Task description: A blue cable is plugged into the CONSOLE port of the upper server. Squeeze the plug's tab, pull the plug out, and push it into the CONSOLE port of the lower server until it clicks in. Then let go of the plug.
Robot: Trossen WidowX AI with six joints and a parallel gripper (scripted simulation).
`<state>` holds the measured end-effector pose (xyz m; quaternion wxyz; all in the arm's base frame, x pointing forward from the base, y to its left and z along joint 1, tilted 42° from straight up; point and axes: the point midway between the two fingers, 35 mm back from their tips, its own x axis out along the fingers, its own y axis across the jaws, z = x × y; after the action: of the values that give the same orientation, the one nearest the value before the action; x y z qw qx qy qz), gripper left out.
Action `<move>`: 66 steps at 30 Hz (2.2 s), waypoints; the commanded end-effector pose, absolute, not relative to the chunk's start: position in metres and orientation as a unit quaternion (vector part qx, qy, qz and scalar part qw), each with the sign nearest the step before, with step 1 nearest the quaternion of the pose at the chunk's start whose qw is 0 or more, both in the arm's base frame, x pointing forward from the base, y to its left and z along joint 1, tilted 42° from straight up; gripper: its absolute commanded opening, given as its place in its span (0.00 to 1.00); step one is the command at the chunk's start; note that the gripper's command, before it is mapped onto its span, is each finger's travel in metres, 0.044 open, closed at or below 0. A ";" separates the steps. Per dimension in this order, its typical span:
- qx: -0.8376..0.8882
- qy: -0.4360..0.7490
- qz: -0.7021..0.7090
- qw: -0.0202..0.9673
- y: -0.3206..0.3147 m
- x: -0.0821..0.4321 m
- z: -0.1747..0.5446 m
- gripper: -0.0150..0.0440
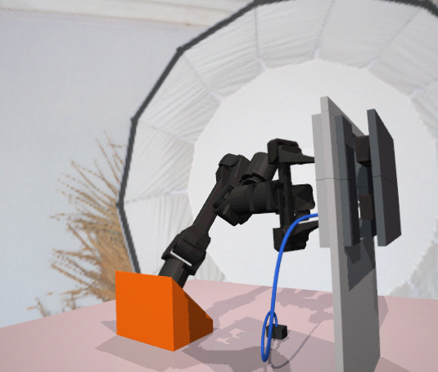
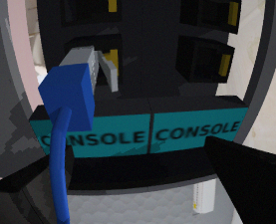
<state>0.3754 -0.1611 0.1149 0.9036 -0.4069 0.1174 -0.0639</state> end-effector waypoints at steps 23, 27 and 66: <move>-0.408 0.118 -0.063 0.903 -0.171 0.368 0.112 1.00; -0.408 0.118 -0.063 0.903 -0.172 0.366 0.114 1.00; -0.408 0.119 -0.062 0.903 -0.175 0.347 0.131 1.00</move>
<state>0.3497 -0.1751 0.1319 0.9031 -0.4082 0.1170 -0.0635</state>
